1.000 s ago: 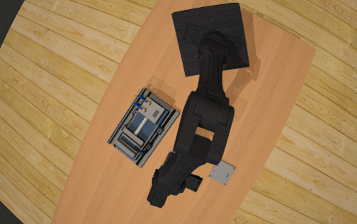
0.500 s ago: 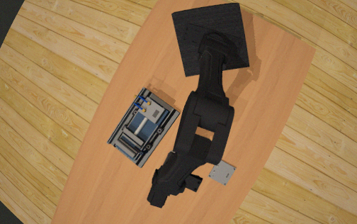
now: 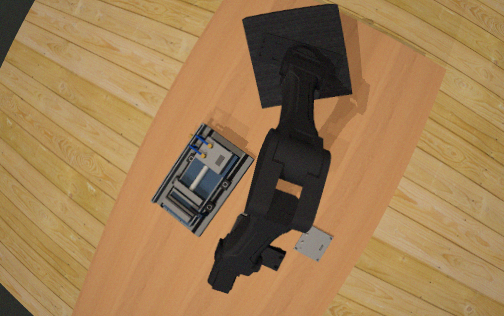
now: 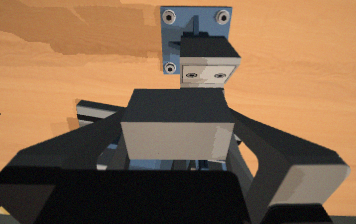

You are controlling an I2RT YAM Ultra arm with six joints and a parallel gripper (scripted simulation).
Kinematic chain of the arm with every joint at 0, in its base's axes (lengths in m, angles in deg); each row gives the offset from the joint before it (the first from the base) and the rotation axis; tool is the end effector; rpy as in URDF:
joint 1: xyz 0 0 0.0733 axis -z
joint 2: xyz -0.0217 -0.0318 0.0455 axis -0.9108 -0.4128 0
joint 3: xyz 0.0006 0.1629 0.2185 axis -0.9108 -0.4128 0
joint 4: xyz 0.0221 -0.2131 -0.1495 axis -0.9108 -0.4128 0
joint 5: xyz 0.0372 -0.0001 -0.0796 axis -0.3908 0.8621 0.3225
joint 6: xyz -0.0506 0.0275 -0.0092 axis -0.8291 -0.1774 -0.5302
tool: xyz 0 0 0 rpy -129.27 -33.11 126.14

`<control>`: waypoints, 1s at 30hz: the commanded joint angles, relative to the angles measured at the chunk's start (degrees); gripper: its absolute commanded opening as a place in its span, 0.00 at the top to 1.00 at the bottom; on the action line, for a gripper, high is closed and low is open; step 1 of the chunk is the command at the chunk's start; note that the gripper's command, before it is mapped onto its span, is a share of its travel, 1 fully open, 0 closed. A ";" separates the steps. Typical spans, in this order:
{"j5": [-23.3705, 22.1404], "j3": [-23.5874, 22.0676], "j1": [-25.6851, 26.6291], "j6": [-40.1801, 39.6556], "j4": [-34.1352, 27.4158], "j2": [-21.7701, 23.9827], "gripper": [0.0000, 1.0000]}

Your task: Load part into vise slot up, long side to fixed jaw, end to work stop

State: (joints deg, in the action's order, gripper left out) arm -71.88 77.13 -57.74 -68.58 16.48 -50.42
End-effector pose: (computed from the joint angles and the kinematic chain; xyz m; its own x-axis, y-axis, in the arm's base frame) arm 0.3863 -0.0409 0.2291 -0.0772 -0.9580 -0.2761 -0.8992 0.1865 -0.3957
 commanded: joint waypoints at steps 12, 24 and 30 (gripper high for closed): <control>0.04 1.68 0.28 0.43 -0.84 2.64 1.00; 1.29 -0.01 -0.42 0.82 -0.01 2.74 1.00; 2.08 -0.34 -1.12 1.11 0.78 2.95 1.00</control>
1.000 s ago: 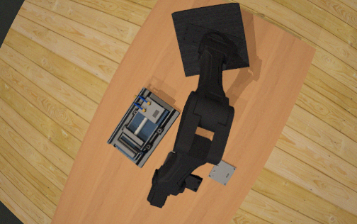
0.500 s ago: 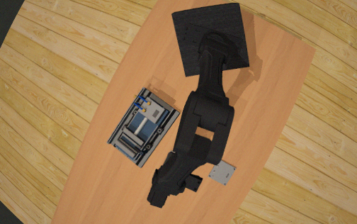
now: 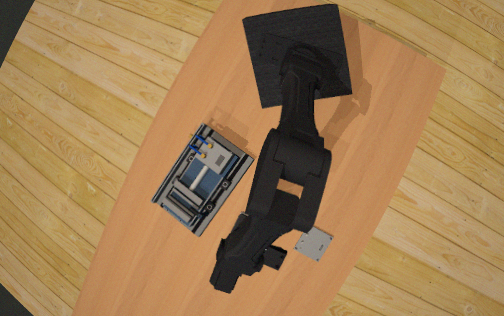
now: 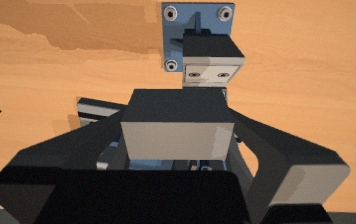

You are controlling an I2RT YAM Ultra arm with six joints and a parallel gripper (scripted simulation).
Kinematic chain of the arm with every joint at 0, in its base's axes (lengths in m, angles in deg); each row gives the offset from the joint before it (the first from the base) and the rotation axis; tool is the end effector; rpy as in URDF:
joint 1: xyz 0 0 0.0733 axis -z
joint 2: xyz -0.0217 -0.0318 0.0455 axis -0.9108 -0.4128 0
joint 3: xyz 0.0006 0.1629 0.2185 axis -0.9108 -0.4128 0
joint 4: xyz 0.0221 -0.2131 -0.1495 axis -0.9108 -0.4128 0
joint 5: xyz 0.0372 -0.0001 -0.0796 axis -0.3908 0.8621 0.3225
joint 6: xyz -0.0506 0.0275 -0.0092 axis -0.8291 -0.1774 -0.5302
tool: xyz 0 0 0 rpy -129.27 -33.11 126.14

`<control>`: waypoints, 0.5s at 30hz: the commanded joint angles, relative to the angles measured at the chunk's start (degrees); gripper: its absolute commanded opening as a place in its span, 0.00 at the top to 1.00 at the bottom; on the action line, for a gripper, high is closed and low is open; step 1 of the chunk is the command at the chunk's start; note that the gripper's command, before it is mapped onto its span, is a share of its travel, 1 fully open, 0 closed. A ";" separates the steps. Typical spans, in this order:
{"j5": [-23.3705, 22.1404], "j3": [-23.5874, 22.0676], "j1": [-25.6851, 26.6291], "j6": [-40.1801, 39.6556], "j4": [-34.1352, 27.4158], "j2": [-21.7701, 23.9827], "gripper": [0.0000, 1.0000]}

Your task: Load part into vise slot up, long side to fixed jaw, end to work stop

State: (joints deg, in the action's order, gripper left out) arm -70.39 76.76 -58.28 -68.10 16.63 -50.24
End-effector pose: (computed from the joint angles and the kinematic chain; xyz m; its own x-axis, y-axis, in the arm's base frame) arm 0.3856 -0.0382 0.2282 -0.0870 -0.9626 -0.2566 -0.8998 0.1865 -0.3944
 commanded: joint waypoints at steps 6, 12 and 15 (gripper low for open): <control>2.41 -0.73 -1.03 1.29 0.83 3.11 1.00; 4.92 0.79 -2.31 2.20 -0.44 3.26 1.00; 5.49 0.86 -1.64 2.39 -0.53 3.25 1.00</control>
State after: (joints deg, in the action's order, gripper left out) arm -66.52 75.97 -60.56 -66.59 17.05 -49.54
